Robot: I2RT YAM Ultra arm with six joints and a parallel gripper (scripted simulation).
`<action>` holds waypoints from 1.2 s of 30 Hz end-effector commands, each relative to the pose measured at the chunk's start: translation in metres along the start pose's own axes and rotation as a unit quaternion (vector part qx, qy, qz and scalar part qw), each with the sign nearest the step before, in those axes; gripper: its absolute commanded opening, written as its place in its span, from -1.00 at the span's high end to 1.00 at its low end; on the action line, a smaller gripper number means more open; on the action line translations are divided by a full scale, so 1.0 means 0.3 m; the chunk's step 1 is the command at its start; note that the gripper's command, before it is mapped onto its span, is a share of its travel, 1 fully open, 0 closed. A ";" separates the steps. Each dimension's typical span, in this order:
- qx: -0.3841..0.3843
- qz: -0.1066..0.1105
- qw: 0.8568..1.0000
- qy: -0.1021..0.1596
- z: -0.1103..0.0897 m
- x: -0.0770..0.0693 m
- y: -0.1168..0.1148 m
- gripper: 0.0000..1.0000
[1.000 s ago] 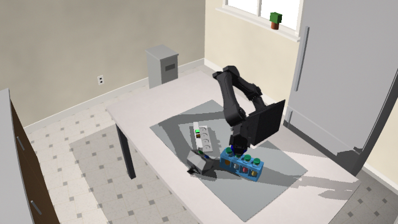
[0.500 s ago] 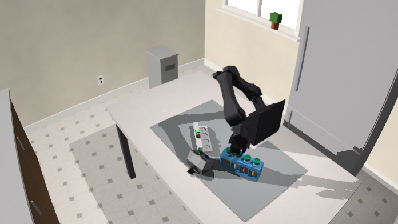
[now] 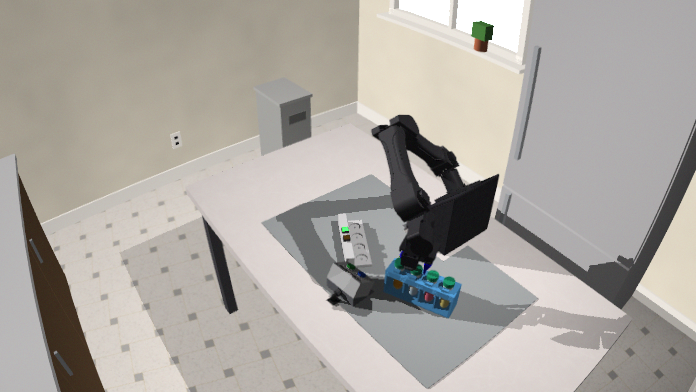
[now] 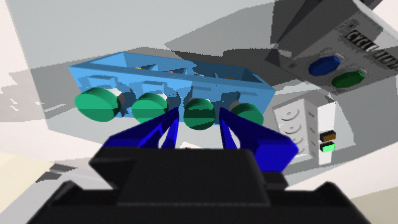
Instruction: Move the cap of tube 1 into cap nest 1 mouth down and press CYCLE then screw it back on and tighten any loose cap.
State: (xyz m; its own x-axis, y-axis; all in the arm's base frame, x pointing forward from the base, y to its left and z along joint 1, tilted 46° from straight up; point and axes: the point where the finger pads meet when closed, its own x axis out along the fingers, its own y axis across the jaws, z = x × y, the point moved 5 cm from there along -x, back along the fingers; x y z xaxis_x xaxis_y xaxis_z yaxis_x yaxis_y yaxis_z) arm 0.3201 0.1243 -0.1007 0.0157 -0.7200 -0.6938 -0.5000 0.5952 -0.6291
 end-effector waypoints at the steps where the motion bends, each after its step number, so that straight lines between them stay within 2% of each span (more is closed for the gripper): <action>1: 0.002 -0.001 1.000 -0.007 0.006 -0.023 0.000 0.02; 16: 0.002 0.000 1.000 -0.007 0.004 -0.163 0.001 0.02; 21: 0.002 0.000 1.000 -0.007 0.004 -0.165 0.001 0.02; 23: -0.081 -0.001 0.997 -0.007 -0.002 -0.165 -0.054 0.02; 26: -0.184 -0.002 0.983 -0.007 -0.012 -0.165 -0.137 0.02; 28: -0.184 -0.002 0.983 -0.006 -0.016 -0.165 -0.172 0.02; 36: -0.184 -0.002 0.983 -0.006 -0.016 -0.165 -0.172 0.02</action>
State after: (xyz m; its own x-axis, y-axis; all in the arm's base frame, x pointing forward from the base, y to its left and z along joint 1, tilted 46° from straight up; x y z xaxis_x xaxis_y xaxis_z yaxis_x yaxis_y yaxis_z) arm 0.3415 0.1200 -0.0351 0.0079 -0.7205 -0.6934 -0.7577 0.4482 -0.4744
